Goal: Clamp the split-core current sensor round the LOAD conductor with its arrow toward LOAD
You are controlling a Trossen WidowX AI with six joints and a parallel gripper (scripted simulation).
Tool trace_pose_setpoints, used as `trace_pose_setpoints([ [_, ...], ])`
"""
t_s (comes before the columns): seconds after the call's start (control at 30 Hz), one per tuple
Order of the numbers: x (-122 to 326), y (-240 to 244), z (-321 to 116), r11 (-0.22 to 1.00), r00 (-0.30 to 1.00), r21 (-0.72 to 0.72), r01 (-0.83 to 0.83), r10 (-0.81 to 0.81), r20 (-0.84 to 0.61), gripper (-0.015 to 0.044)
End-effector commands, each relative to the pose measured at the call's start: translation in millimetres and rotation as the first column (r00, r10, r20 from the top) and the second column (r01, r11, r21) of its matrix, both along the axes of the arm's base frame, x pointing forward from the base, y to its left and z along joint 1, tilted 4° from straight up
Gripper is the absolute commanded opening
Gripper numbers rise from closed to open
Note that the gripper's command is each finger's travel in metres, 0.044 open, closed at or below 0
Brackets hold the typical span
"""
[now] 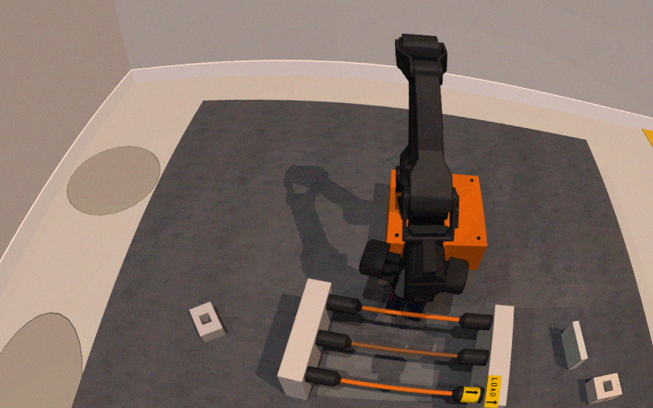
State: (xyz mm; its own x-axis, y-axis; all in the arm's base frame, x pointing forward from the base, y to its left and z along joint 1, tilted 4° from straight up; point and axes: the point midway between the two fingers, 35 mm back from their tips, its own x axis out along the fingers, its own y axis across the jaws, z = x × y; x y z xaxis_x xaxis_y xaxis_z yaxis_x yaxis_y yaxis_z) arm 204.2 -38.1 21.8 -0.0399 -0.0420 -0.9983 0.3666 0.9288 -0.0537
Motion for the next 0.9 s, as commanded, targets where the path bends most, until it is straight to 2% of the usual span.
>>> trace_pose_setpoints([
  [0.0,4.7,-0.1,10.8,1.000,1.000,-0.001,0.000,0.000,0.009,0.0071],
  [0.1,8.0,0.2,25.4,1.000,1.000,-0.001,0.000,0.000,0.009,0.0000],
  [0.67,6.9,4.5,114.9,1.000,1.000,-0.003,-0.003,0.003,0.003,0.0000],
  [0.87,5.8,4.9,123.1,1.000,1.000,-0.004,0.001,-0.001,0.002,0.0000],
])
